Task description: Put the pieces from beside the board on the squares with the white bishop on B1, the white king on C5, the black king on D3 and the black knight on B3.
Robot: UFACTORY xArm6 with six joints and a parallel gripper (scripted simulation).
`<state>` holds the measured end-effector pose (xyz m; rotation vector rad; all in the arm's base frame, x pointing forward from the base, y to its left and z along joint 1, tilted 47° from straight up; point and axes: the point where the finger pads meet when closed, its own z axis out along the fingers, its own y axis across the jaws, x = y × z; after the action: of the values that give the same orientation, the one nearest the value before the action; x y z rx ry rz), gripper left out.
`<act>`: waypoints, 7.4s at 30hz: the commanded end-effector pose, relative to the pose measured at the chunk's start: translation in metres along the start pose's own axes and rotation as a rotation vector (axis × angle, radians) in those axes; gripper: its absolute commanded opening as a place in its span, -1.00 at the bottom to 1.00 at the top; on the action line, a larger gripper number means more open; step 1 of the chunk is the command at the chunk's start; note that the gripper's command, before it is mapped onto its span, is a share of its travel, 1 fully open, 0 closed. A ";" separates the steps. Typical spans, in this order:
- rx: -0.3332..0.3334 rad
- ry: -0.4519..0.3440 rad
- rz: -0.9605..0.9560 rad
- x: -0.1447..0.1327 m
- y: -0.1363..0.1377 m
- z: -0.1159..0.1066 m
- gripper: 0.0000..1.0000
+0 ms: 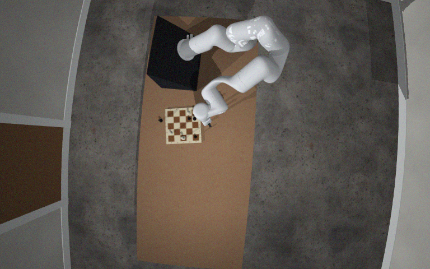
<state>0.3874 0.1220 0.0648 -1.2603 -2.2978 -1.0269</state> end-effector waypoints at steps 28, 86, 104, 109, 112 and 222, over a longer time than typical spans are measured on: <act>-0.002 -0.002 -0.001 0.000 0.001 -0.001 -1.00; 0.001 -0.006 -0.085 -0.050 -0.004 -0.106 -1.00; -0.001 -0.003 -0.283 -0.169 -0.047 -0.108 -1.00; -0.002 -0.002 -0.291 -0.174 -0.050 -0.107 -1.00; -0.002 -0.002 -0.291 -0.174 -0.050 -0.107 -1.00; -0.002 -0.002 -0.291 -0.175 -0.050 -0.012 -1.00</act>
<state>0.4419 -0.0067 -0.0512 -0.9421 -2.5309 -1.1175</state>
